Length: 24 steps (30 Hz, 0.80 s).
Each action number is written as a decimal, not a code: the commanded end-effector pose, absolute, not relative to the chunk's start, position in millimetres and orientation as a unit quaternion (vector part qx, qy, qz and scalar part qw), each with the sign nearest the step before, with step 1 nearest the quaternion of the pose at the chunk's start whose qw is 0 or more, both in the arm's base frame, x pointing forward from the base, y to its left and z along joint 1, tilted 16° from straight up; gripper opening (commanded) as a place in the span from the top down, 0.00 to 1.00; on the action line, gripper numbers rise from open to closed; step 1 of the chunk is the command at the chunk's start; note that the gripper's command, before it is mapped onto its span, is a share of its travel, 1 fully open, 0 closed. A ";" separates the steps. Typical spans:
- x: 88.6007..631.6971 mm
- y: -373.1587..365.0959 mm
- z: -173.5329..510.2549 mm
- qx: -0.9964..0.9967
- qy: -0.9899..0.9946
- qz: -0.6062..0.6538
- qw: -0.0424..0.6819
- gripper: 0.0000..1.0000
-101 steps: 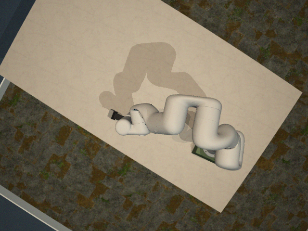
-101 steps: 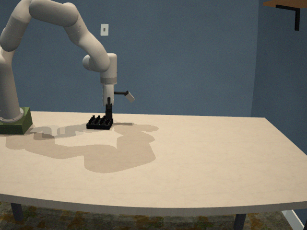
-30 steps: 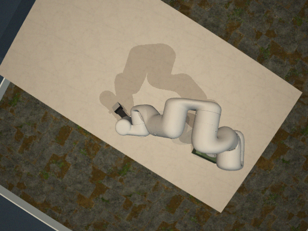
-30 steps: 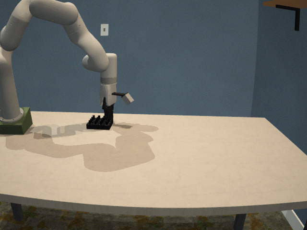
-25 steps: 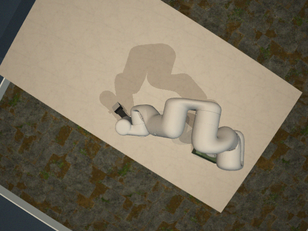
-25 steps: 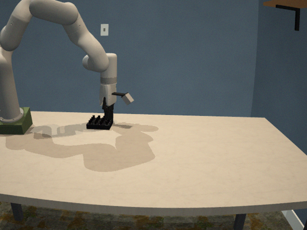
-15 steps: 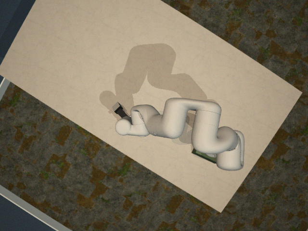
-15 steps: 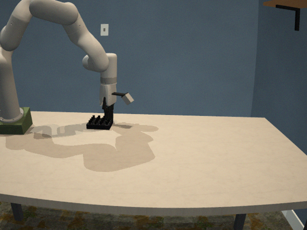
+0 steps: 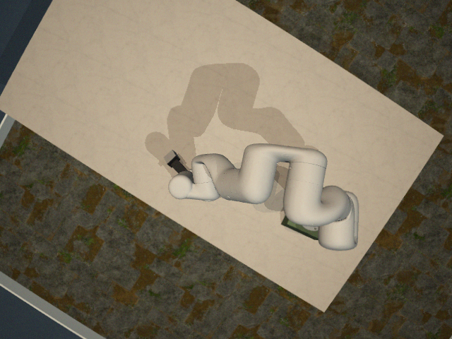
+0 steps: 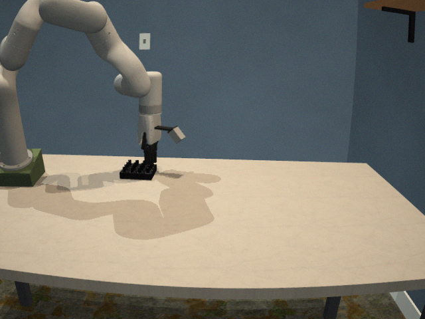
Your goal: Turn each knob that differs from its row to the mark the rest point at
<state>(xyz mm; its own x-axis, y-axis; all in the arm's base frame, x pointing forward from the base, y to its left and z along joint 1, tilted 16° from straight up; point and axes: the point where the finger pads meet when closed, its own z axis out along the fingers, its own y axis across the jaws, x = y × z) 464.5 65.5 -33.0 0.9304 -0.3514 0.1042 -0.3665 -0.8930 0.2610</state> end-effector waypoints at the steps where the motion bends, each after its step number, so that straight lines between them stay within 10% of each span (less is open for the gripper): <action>1: 466.3 69.6 -22.0 0.973 -0.184 0.029 0.138 0.81; 24: 466.2 74.7 -4.5 0.973 -0.184 0.029 0.138 0.81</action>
